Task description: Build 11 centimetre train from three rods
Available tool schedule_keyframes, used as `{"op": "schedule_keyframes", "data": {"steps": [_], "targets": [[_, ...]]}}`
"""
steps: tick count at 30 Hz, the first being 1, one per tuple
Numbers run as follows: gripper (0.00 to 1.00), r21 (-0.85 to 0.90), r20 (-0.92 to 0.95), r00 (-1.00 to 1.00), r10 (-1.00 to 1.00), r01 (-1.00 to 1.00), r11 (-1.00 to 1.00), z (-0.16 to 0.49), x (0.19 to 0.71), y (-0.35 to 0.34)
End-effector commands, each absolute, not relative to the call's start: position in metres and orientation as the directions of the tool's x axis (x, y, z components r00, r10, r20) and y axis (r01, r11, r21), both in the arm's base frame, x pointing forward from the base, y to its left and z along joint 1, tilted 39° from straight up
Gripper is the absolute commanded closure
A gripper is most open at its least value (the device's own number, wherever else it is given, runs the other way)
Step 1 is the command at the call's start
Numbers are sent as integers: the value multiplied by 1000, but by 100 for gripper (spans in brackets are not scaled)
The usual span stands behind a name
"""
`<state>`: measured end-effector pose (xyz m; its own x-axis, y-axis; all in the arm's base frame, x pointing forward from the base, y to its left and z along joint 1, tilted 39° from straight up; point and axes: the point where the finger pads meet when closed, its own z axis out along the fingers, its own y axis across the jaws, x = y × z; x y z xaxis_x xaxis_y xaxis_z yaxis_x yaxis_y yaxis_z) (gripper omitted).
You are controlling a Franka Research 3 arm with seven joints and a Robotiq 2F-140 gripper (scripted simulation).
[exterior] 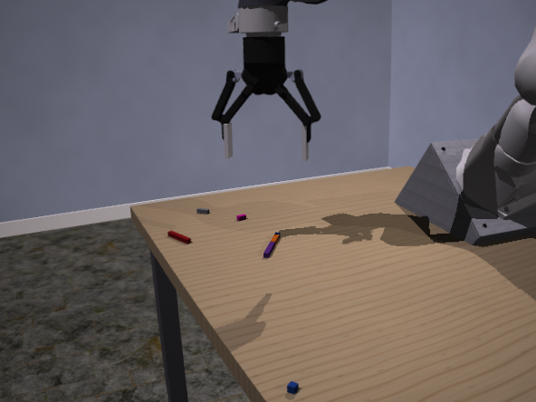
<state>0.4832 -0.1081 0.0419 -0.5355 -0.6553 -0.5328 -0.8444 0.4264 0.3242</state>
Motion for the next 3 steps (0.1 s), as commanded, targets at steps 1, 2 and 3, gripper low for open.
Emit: {"op": "schedule_keyframes", "data": {"steps": [1,2,3], "targets": [[0,322,-534,-532,-657,-847,423,43,483,-109],[0,322,-534,-532,-657,-847,423,43,483,-109],[0,322,-534,-532,-657,-847,423,43,483,-109]]}}
